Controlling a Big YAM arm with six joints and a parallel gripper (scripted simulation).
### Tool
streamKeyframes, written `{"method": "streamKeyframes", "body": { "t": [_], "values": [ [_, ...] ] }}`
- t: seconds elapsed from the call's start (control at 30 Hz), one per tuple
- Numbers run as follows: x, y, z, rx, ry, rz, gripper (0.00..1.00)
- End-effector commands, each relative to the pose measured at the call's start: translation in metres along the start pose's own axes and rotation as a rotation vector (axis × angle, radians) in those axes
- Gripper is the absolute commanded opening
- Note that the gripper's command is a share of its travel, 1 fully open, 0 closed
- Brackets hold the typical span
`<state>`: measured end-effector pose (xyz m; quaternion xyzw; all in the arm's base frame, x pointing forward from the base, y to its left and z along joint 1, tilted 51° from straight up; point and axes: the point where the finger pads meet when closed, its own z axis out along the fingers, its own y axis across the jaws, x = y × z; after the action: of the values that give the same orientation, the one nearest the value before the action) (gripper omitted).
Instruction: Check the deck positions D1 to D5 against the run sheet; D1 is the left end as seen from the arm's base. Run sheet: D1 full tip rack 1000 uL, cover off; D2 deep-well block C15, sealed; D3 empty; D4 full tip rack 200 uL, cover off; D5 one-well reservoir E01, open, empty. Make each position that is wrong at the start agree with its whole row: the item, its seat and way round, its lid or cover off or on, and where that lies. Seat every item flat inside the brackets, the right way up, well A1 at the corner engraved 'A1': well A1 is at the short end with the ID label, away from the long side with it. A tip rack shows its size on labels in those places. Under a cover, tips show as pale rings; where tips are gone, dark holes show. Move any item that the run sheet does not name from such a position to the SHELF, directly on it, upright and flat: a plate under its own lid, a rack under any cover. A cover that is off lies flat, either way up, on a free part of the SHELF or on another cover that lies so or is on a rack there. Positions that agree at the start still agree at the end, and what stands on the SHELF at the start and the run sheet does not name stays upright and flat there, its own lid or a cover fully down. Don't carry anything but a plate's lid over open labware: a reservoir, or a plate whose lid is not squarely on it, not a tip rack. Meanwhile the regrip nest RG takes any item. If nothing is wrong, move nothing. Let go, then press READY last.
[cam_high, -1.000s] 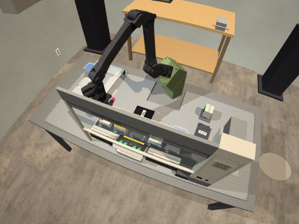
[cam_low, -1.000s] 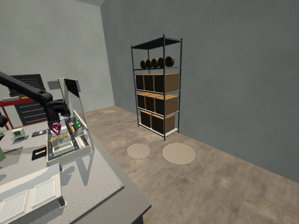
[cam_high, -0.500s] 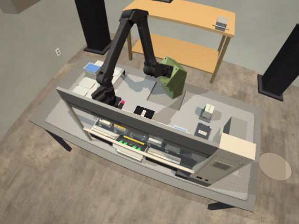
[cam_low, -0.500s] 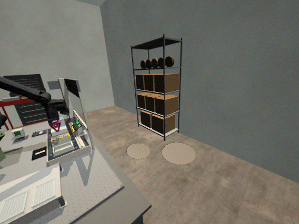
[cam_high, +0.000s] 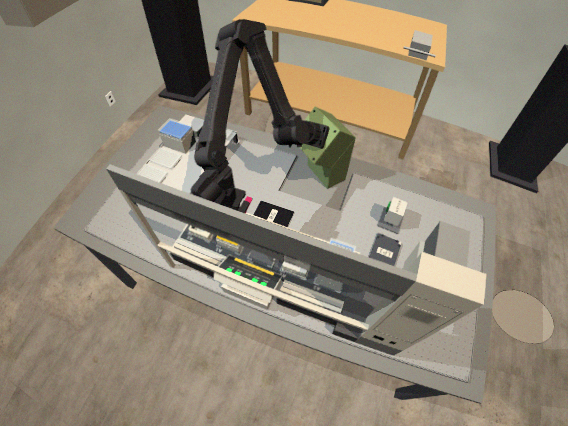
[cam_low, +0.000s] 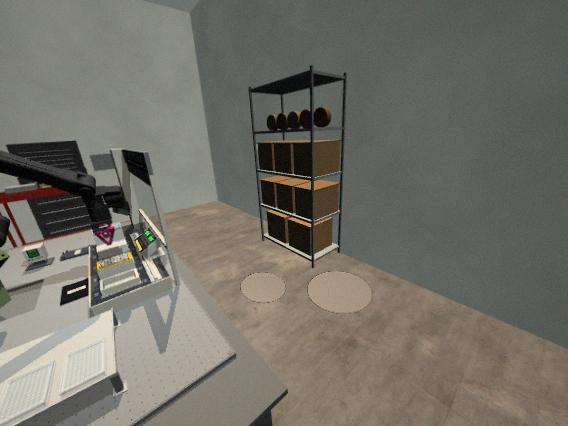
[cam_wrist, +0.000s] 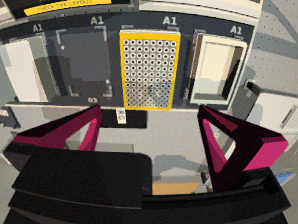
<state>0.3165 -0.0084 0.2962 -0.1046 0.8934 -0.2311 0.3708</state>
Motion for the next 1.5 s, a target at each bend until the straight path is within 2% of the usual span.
{"method": "streamKeyframes", "body": {
  "t": [0.0, 1.03, 1.07, 1.1, 1.33, 1.4, 1.43, 1.47],
  "values": [
    [-0.010, -0.005, -0.006, 0.006, -0.020, 0.047, 1.00],
    [-0.010, -0.005, -0.006, 0.006, -0.020, 0.047, 1.00],
    [0.001, 0.011, 0.003, -0.005, 0.015, 0.027, 1.00],
    [0.001, 0.016, 0.003, -0.006, 0.017, 0.025, 1.00],
    [0.001, 0.052, 0.002, -0.004, 0.016, 0.023, 1.00],
    [0.001, 0.052, 0.002, -0.004, 0.016, 0.023, 1.00],
    [-0.011, 0.052, -0.003, -0.004, -0.005, 0.039, 1.00],
    [-0.007, 0.059, -0.002, -0.004, 0.002, 0.033, 1.00]
  ]
}}
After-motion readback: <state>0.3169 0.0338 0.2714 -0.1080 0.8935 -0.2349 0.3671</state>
